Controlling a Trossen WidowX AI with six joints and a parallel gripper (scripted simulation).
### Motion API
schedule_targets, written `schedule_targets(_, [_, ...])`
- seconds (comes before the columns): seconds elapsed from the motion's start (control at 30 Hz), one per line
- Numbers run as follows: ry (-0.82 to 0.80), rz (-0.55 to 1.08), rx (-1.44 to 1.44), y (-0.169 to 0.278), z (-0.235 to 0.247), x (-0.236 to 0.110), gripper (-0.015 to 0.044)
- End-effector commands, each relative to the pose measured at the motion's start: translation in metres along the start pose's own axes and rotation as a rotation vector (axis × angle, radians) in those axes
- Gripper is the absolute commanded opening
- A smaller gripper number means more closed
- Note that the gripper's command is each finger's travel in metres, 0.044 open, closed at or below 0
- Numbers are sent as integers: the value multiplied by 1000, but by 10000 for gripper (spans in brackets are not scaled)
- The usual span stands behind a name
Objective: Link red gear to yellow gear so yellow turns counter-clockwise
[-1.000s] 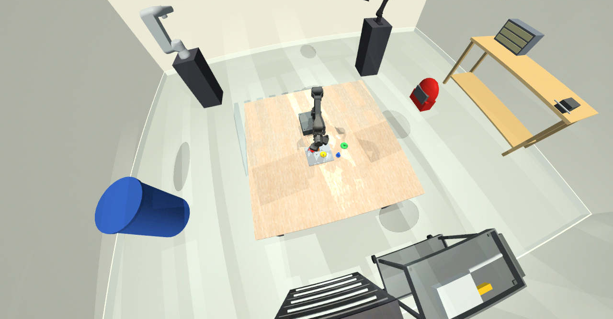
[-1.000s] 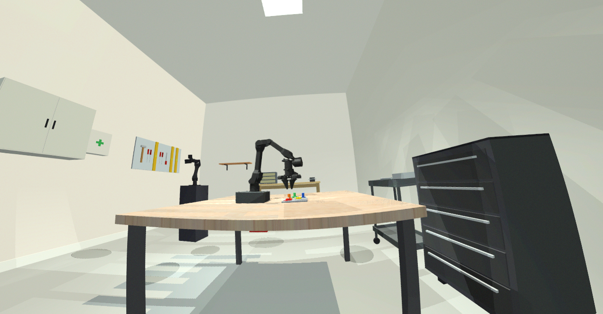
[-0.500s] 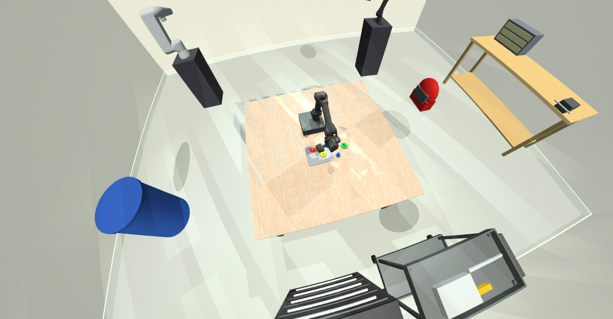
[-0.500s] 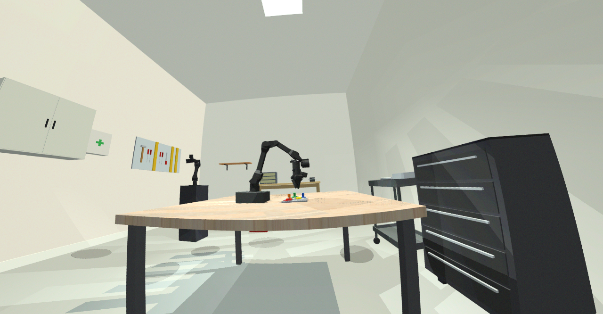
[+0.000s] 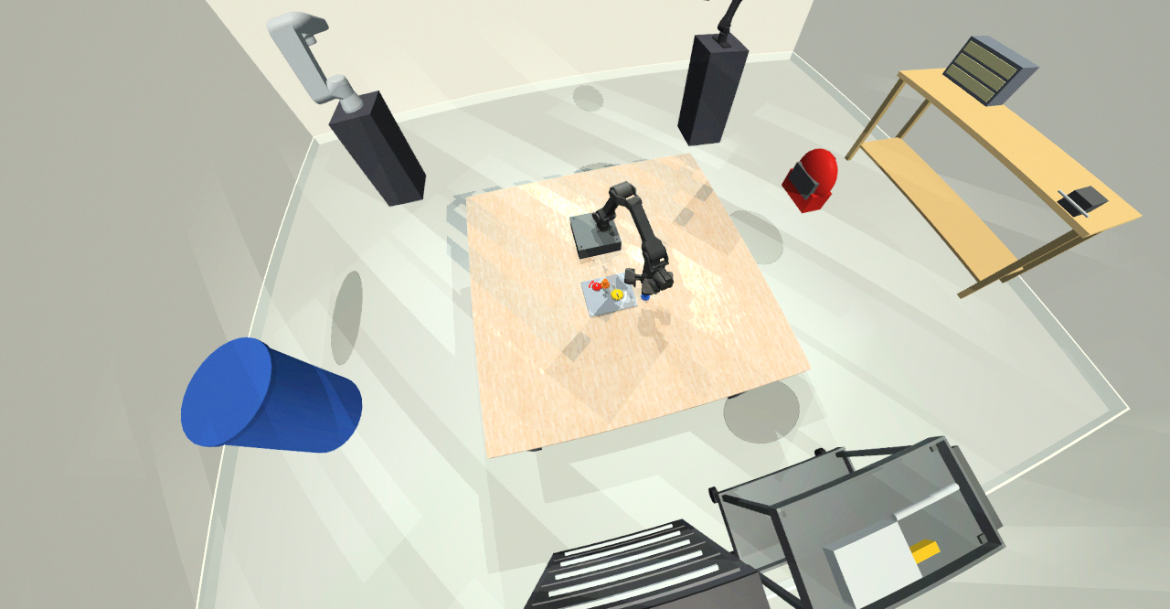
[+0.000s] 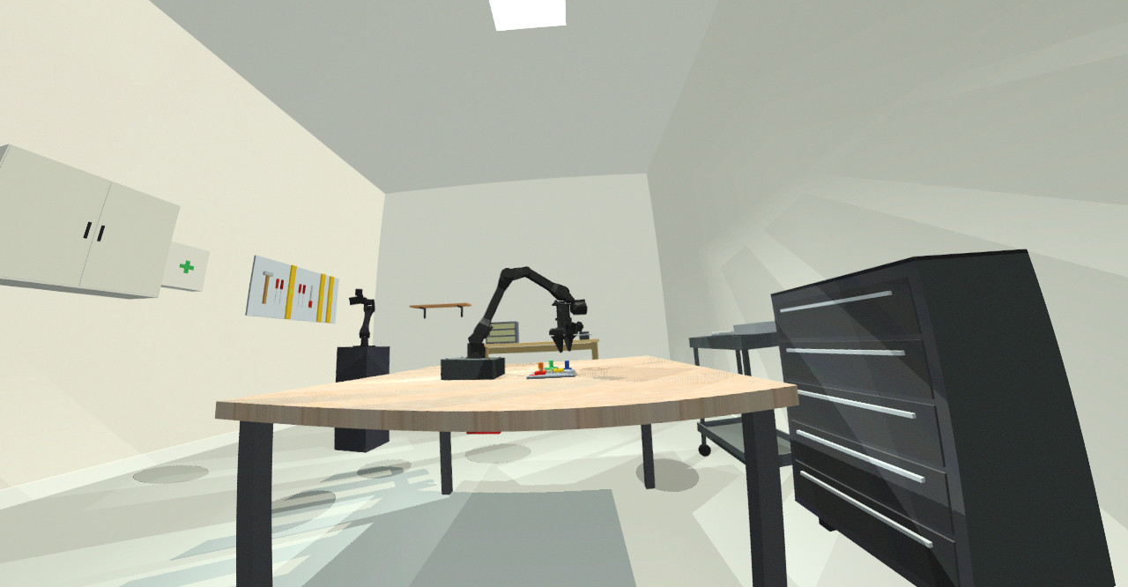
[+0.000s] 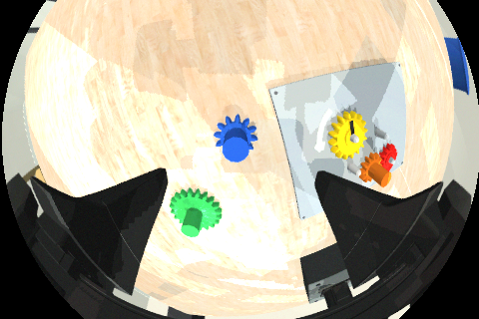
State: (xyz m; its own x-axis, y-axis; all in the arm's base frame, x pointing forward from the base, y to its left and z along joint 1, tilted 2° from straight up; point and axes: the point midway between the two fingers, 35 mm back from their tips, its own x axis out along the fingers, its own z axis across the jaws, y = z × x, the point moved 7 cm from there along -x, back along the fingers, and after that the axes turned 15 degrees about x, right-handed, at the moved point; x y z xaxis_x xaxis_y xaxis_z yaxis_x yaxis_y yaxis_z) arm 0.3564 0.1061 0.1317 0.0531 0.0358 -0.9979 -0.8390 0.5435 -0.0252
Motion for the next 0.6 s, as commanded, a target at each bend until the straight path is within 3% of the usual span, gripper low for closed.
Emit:
schedule_targets(0.0, [6, -5, 63, 0, 6, 1, 440])
schedule_targets(0.57, [6, -4, 63, 0, 6, 28, 440])
